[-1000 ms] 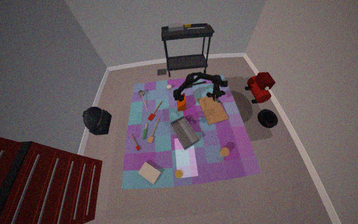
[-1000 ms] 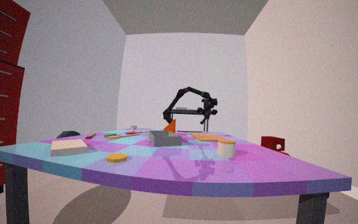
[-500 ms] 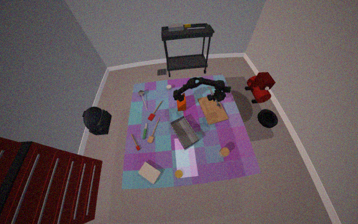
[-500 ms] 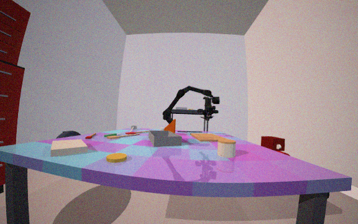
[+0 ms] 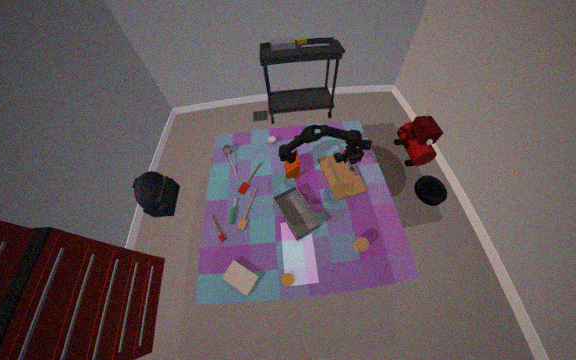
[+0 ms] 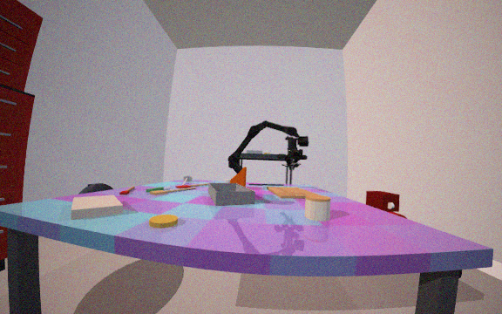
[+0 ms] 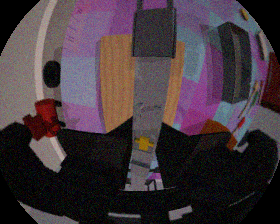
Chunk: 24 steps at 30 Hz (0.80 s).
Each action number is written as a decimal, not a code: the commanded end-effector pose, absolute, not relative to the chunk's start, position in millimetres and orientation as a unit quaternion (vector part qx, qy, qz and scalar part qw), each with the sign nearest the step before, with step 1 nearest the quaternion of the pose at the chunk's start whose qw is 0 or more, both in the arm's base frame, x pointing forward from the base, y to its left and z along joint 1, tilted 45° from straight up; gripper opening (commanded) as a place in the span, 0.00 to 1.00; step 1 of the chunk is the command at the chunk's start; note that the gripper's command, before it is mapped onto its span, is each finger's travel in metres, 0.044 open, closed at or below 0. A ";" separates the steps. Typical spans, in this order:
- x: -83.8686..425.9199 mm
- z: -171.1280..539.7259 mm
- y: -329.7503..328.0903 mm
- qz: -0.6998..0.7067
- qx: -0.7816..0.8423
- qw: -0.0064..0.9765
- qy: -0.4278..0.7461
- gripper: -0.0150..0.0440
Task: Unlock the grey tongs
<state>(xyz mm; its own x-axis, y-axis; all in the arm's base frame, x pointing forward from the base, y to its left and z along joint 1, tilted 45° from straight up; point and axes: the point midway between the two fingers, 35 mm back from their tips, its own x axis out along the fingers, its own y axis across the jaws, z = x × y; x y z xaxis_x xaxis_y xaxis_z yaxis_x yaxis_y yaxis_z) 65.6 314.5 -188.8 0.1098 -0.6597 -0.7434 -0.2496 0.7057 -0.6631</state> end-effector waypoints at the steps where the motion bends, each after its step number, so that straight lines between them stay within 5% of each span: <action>1: 66.0 -194.4 308.4 -0.157 -0.354 0.654 0.649 0.00; 24: 71.1 -223.9 284.8 -0.157 -0.354 0.655 0.649 0.00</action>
